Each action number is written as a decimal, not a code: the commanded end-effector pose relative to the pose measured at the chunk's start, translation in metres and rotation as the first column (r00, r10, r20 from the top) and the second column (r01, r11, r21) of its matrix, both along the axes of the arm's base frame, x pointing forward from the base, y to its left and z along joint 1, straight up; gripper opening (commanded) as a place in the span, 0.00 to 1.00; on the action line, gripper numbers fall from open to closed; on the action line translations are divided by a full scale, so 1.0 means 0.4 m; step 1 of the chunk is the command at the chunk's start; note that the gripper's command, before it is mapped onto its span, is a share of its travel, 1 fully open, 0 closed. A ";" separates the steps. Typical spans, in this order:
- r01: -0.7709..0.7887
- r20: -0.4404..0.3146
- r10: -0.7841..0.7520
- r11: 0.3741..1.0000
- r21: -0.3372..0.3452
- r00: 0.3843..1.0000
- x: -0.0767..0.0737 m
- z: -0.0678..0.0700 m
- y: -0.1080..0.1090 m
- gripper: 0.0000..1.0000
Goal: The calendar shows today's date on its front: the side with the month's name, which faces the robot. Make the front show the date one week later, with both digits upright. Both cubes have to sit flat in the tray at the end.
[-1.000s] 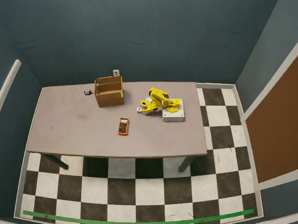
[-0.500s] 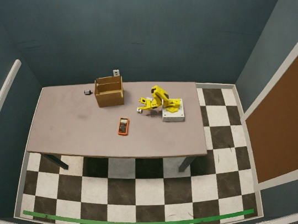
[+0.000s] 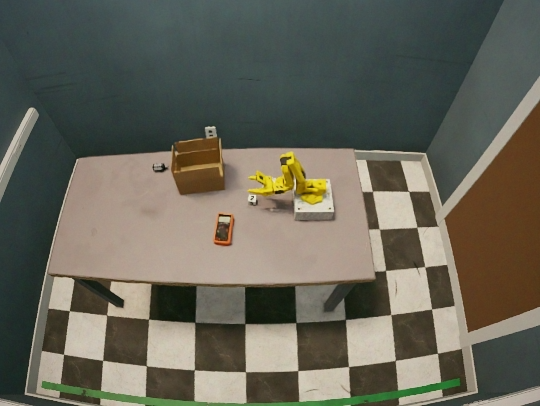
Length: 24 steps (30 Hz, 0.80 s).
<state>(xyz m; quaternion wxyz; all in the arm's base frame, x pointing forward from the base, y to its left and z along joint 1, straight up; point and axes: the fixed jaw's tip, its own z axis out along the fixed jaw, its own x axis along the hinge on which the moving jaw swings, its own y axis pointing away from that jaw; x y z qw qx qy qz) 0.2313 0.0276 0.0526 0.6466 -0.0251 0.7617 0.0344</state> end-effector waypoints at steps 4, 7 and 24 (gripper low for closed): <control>0.004 0.070 -0.001 0.999 -0.038 0.998 0.001 0.053 -0.005 0.35; 0.000 0.050 0.004 0.997 -0.072 0.999 0.009 0.044 -0.004 0.35; -0.097 -0.142 0.048 0.928 -0.361 0.989 0.075 -0.017 -0.005 0.35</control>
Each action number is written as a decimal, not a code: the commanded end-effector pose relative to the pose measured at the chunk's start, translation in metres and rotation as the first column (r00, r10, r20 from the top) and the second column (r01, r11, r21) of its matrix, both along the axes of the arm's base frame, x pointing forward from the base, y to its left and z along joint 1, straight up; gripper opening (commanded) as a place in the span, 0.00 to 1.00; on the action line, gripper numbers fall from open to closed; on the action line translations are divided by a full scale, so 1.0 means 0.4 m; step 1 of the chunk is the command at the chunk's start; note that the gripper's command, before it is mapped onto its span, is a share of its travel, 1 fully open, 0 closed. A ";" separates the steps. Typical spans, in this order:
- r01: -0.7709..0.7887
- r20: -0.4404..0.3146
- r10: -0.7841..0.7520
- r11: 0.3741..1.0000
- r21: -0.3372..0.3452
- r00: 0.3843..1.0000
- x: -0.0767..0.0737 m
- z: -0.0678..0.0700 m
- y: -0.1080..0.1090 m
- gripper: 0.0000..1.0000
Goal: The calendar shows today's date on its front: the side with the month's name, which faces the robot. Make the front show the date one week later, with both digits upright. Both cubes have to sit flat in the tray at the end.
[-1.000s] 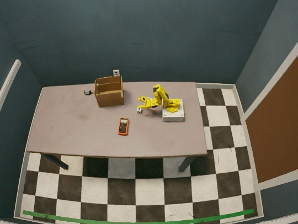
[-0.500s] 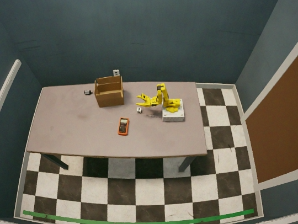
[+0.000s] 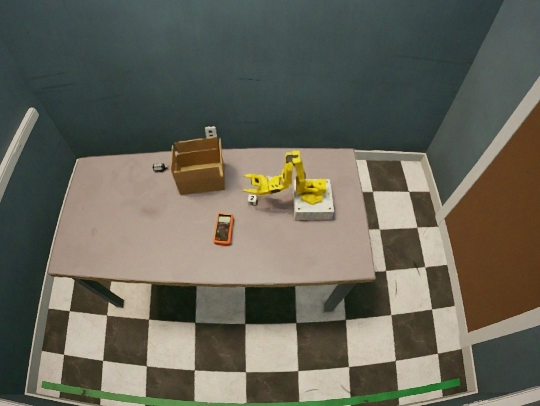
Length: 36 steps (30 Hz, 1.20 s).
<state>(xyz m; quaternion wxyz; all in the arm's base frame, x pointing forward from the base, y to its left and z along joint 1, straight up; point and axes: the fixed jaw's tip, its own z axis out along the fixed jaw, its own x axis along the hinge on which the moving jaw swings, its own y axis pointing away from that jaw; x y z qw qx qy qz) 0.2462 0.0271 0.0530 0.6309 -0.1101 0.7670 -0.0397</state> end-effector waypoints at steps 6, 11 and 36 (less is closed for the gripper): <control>-0.076 -0.151 0.043 0.972 -0.221 0.988 0.045 -0.026 -0.004 0.35; -0.112 -0.181 0.063 0.955 -0.276 0.981 0.048 -0.030 -0.004 0.35; -0.291 -0.327 0.140 0.830 -0.475 0.935 0.034 -0.024 -0.008 0.35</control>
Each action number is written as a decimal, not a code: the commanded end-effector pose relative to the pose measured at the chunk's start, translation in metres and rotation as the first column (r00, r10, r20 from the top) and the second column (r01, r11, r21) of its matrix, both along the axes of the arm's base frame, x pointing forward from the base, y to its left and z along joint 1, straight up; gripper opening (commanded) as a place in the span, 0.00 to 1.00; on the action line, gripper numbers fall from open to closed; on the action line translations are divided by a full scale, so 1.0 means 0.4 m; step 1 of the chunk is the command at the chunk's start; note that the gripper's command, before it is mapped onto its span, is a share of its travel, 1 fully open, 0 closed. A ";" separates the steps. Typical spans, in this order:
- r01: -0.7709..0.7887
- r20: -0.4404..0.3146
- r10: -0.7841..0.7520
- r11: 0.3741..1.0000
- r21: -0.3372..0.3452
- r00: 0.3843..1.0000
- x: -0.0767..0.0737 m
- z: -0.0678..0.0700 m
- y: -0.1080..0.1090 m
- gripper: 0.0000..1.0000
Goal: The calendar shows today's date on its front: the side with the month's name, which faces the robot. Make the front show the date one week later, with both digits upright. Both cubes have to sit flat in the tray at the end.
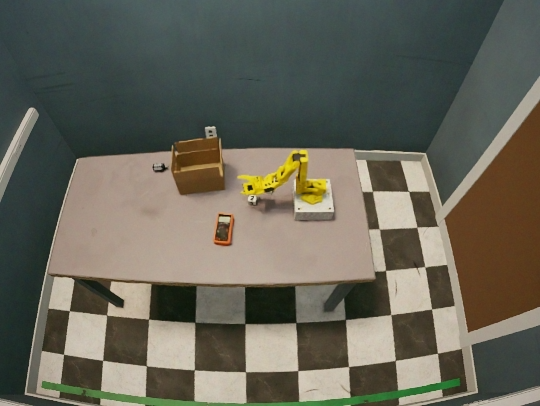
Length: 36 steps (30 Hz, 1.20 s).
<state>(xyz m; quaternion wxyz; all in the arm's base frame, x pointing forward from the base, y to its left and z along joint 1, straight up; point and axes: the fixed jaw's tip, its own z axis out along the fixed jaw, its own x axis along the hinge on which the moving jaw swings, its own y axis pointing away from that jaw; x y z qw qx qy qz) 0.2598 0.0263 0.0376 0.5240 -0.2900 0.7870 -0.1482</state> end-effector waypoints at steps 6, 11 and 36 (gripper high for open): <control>-0.138 -0.154 0.112 0.976 -0.170 0.982 -0.010 0.020 -0.007 0.35; -0.165 -0.174 0.131 0.965 -0.204 0.976 -0.015 0.025 -0.008 0.35; -0.330 -0.330 0.212 0.873 -0.359 0.920 -0.044 0.041 -0.017 0.35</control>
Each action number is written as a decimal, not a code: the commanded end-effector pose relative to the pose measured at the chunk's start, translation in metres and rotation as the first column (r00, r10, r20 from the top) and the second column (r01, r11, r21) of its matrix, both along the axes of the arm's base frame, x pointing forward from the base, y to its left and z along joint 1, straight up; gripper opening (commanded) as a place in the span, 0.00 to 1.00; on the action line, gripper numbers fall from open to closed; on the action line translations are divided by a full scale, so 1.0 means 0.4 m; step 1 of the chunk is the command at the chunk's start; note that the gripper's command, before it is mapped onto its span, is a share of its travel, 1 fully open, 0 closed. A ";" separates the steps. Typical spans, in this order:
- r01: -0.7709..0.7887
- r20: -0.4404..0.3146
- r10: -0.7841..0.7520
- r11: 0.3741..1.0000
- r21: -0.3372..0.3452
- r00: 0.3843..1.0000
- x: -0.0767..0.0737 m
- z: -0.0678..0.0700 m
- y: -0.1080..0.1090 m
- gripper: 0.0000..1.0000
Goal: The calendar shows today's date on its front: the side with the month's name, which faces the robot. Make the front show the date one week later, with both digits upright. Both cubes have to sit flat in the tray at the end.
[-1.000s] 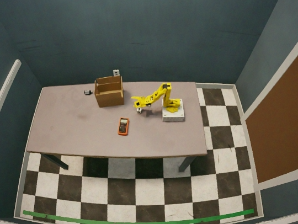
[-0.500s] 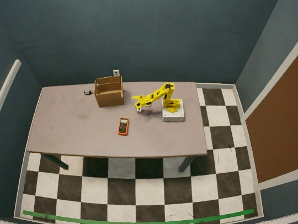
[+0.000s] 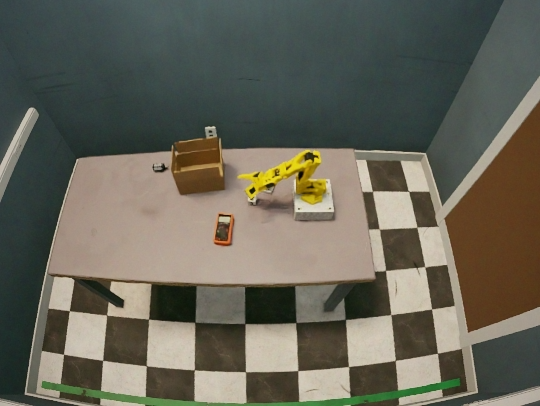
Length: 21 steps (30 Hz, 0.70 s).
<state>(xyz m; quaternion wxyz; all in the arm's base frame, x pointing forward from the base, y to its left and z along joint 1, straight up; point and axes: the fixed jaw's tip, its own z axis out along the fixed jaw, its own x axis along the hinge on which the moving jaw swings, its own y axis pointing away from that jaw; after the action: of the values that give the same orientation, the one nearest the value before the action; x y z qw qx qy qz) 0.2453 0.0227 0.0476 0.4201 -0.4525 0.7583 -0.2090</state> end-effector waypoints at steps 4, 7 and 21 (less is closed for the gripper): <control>-0.112 -0.185 0.093 0.989 -0.096 0.978 -0.014 0.003 -0.009 0.35; -0.121 -0.216 0.098 0.988 -0.100 0.972 -0.021 -0.010 -0.009 0.35; -0.175 -0.363 0.121 0.977 -0.120 0.924 -0.055 -0.053 -0.012 0.35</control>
<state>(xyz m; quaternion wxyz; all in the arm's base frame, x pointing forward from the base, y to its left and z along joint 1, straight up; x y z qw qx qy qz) 0.2333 0.0207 0.0394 0.3294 -0.5246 0.7611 -0.1923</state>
